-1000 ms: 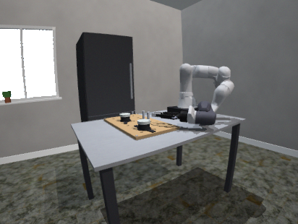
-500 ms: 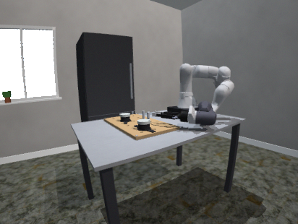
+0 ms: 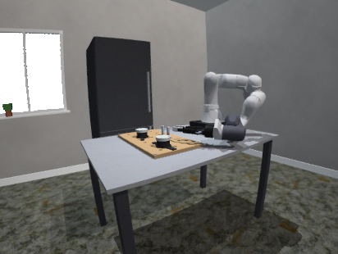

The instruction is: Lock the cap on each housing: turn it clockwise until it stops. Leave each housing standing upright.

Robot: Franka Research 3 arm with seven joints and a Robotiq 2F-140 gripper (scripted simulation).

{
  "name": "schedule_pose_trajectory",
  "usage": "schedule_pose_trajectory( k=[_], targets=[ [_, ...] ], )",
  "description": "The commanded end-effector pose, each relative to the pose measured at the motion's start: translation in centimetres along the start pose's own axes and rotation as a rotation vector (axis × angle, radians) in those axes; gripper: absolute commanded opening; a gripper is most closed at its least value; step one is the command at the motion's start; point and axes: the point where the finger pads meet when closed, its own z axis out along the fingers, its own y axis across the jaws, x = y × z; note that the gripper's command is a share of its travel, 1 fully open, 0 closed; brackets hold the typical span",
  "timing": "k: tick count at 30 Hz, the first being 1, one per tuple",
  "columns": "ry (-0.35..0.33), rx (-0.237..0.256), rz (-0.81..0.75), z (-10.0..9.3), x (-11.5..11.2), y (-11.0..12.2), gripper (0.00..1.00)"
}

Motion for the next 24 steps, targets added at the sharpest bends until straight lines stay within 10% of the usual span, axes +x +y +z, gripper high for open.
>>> schedule_pose_trajectory(
  k=[1, 24],
  targets=[
    [0.003, -0.001, -0.003, 0.0, 0.5, 0.0, 0.36],
    [0.003, -0.001, -0.003, 0.1, 3.4, 0.0, 0.36]
  ],
)
